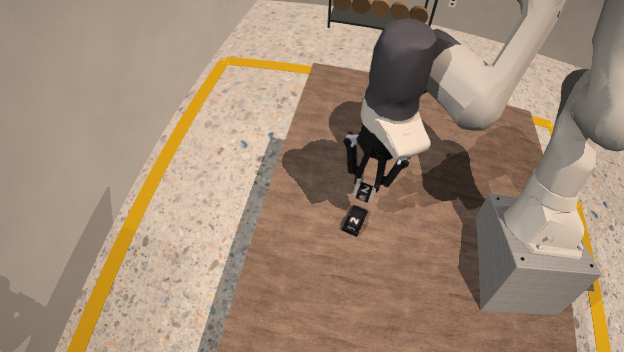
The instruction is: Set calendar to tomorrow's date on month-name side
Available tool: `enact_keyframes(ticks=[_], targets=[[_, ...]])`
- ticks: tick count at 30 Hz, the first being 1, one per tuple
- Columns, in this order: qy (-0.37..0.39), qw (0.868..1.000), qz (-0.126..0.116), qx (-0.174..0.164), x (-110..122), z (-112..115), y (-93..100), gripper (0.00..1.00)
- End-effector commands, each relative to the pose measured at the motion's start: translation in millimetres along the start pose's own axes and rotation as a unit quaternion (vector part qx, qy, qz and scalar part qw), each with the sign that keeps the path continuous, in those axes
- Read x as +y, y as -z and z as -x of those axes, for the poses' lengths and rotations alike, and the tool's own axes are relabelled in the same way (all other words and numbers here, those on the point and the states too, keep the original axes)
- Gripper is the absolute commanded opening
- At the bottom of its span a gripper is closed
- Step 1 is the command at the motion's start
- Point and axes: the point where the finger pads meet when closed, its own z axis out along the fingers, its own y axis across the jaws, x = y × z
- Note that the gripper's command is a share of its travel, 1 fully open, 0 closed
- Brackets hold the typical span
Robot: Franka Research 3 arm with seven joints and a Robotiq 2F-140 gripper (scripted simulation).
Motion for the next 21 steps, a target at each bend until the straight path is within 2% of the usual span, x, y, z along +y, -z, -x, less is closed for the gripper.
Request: enact_keyframes(ticks=[1, 8, 21], targets=[[-0.010, 1.000, 0.000, -0.002, -0.1, 0.4, -0.8, 0.16], [-0.010, 1.000, 0.000, -0.002, -0.1, 0.5, -7.3, 0.16], [-0.010, 1.000, 0.000, -0.002, 0.1, 0.5, -44.0, 0.16]])
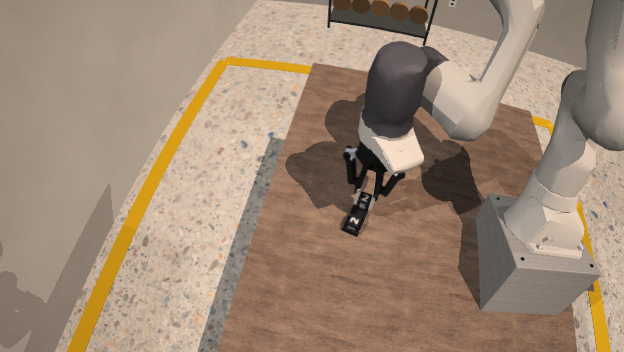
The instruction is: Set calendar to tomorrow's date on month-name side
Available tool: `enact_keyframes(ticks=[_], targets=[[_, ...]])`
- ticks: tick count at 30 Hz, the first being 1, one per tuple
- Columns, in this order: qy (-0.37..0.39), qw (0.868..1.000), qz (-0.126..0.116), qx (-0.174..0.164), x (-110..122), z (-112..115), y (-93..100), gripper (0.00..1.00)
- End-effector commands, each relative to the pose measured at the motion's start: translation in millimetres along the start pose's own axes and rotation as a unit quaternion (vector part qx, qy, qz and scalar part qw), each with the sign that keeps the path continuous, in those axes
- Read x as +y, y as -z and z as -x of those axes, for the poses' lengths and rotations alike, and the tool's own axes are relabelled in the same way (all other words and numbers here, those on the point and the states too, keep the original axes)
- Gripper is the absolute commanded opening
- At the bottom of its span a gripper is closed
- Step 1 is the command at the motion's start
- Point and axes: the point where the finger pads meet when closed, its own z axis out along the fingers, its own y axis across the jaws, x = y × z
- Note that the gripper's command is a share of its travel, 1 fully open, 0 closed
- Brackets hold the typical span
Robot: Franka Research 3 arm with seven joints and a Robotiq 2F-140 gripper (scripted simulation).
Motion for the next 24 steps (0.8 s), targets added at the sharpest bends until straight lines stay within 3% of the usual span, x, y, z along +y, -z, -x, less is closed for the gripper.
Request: enact_keyframes(ticks=[1, 10, 24], targets=[[-0.016, 1.000, 0.009, 0.003, 5.4, -2.1, -3.9, 0.16], [-0.016, 1.000, 0.009, 0.003, 5.9, -2.3, -23.7, 0.16], [-0.016, 1.000, 0.009, 0.003, 5.9, -2.3, -25.9, 0.16]])
